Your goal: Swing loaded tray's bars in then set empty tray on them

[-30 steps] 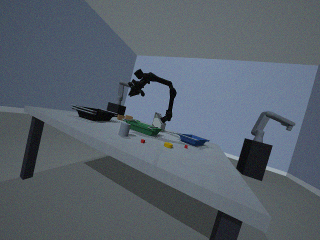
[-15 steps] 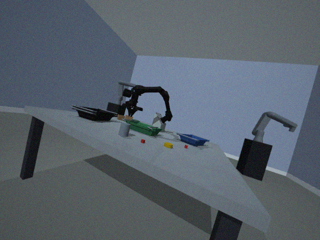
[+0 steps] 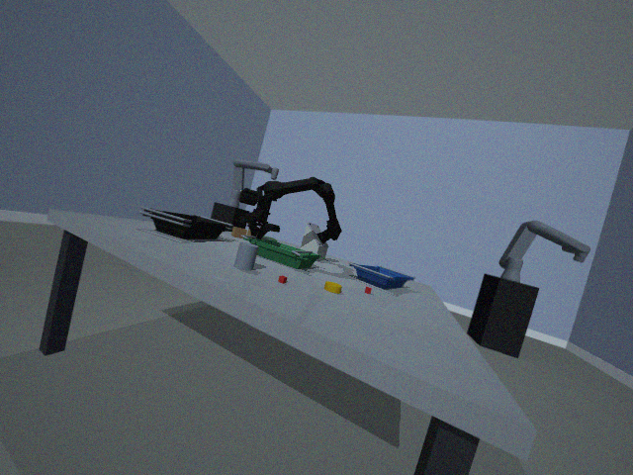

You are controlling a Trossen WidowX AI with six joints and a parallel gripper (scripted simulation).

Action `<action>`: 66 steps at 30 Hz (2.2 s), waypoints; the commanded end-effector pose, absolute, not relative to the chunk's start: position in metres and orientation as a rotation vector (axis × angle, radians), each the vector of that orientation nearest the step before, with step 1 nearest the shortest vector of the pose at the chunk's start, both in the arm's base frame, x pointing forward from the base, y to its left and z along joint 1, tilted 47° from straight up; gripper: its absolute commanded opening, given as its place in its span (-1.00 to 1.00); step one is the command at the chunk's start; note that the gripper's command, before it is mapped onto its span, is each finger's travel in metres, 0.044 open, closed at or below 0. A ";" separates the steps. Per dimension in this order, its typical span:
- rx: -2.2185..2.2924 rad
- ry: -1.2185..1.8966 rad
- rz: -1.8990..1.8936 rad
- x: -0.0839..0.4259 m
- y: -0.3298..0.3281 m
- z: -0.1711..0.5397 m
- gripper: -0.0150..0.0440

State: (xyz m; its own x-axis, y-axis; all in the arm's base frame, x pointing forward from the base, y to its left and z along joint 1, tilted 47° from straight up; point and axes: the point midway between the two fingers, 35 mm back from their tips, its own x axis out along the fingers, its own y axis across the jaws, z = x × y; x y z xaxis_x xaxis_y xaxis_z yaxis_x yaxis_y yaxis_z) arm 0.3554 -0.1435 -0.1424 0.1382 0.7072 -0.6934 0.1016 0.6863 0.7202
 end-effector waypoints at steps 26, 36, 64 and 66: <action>0.748 1.375 0.493 0.362 -0.103 -0.080 -0.21; 0.747 1.376 0.491 0.355 -0.137 -0.055 -0.21; 0.760 1.376 0.489 0.356 -0.132 -0.060 -0.49; 0.760 1.376 0.489 0.356 -0.132 -0.060 -0.49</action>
State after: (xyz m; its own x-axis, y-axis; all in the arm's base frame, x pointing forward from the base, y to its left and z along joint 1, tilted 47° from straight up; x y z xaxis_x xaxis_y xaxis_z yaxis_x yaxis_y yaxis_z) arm 0.3557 -0.1319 -0.0593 0.1524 0.7117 -0.6858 0.1170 0.6761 0.7275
